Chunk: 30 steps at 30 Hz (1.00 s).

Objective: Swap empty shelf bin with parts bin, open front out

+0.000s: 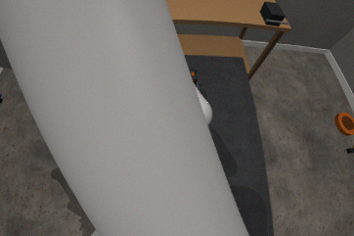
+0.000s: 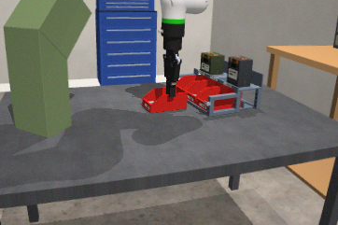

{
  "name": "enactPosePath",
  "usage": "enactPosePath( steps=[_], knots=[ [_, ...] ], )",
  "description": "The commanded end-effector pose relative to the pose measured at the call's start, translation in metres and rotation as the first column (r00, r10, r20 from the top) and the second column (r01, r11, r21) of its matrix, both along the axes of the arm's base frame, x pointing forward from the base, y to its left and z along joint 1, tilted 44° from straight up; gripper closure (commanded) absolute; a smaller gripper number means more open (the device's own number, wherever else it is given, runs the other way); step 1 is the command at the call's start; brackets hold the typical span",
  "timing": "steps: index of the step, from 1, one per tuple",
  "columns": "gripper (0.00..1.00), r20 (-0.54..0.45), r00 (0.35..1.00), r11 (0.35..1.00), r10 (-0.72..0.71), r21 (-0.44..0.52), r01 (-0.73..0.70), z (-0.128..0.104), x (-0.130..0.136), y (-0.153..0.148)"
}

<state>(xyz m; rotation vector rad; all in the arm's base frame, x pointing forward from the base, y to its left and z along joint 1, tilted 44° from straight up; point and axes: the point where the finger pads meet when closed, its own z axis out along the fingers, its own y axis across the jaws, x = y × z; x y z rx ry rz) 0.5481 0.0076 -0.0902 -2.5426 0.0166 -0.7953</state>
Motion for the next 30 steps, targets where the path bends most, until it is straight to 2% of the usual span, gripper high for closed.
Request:
enactPosePath(
  steps=[1, 30],
  knots=[
    [0.76, 0.001, 1.0, 1.0, 0.0, -0.001, 0.0, 0.004, -0.002, -0.003],
    [0.76, 0.001, 1.0, 1.0, 0.0, -0.001, 0.0, 0.036, -0.027, -0.022]
  ],
)
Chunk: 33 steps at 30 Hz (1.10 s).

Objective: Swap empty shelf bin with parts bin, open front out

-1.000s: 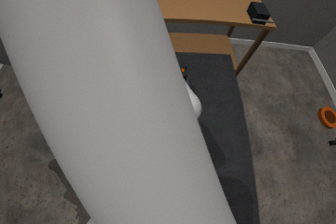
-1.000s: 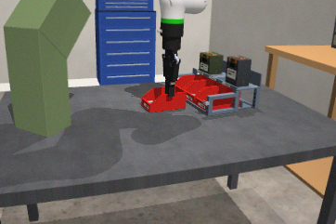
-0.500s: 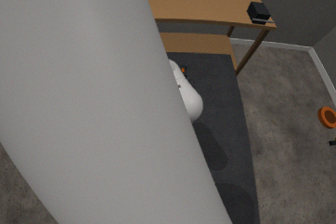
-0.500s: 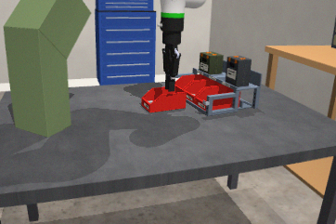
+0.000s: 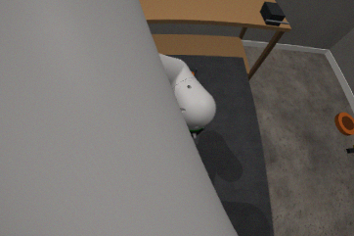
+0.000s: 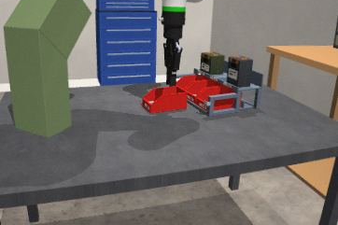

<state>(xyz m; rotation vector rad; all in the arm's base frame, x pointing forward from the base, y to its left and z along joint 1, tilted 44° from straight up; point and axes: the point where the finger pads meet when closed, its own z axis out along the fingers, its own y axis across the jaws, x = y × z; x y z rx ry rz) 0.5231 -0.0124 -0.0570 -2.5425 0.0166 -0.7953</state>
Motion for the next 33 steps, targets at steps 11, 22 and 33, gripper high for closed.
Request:
enactPosePath(
  steps=[11, 22, 33],
  knots=[
    [0.76, 0.001, 1.0, 1.0, 0.0, -0.001, 0.0, 0.012, -0.009, -0.008],
    [0.76, 0.001, 1.0, 1.0, 0.0, -0.001, 0.0, 0.02, -0.014, -0.012],
    [0.76, 0.001, 1.0, 1.0, 0.0, -0.001, 0.0, 0.022, -0.016, -0.014]
  ],
)
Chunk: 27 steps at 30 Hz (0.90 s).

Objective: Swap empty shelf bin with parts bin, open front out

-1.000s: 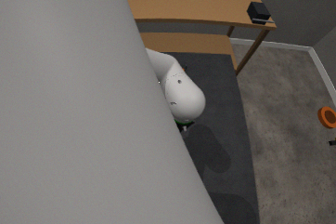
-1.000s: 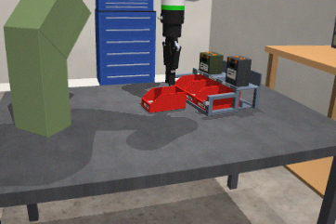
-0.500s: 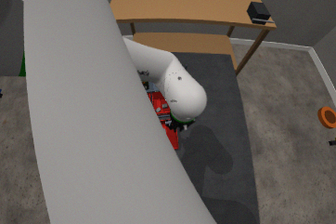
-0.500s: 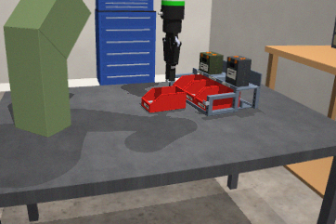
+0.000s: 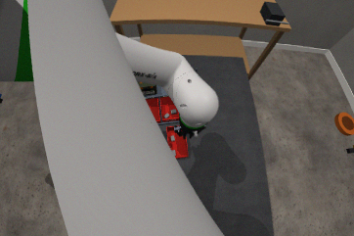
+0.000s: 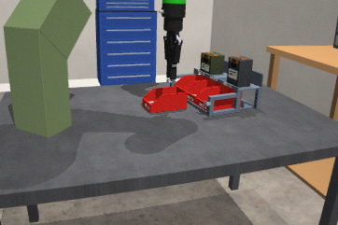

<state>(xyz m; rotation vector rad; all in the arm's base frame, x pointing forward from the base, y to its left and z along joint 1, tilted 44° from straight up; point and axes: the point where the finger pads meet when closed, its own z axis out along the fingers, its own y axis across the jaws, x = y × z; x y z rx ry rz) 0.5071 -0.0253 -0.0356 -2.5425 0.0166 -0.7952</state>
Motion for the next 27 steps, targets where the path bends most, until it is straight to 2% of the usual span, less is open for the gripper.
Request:
enactPosePath(
  steps=[1, 10, 11, 27],
  knots=[
    [0.76, 0.001, 1.0, 1.0, 0.0, -0.001, 0.0, 0.0007, -0.0001, -0.0008],
    [0.76, 0.001, 1.0, 1.0, 0.0, -0.001, 0.0, 0.001, -0.0003, -0.001],
    [0.9, 0.001, 1.0, 1.0, 0.0, -0.001, 0.0, 0.001, -0.0003, -0.001],
    [0.9, 0.001, 1.0, 1.0, 0.0, -0.001, 0.0, 0.001, -0.0003, -0.001]
  ],
)
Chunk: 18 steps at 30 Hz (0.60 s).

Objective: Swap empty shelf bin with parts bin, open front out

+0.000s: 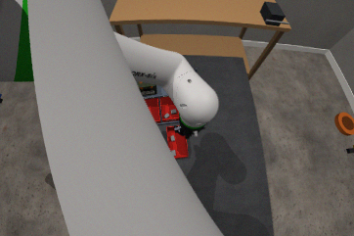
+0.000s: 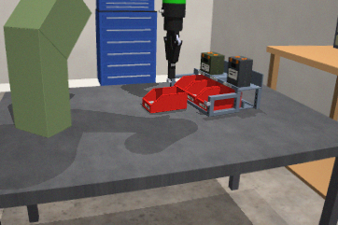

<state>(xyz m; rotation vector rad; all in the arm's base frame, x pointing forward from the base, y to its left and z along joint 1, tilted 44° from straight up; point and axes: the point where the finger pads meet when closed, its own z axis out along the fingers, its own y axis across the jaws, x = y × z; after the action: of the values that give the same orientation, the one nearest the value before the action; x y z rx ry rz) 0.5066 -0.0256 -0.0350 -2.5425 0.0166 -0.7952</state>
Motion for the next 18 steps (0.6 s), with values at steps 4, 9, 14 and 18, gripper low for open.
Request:
enactPosePath(
  steps=[4, 9, 14, 18],
  knots=[
    [0.9, 0.001, 1.0, 1.0, -0.001, -0.001, 0.001, 0.0, 0.0, -0.001],
    [0.9, -0.018, 1.0, 1.0, -0.024, 0.016, 0.024, 0.002, 0.002, 0.001],
    [0.9, -0.093, 0.989, 0.989, -0.116, 0.079, 0.123, 0.009, 0.011, 0.01],
    [0.9, -0.143, 0.975, 0.975, -0.172, 0.115, 0.189, 0.014, 0.016, 0.016]
  ],
)
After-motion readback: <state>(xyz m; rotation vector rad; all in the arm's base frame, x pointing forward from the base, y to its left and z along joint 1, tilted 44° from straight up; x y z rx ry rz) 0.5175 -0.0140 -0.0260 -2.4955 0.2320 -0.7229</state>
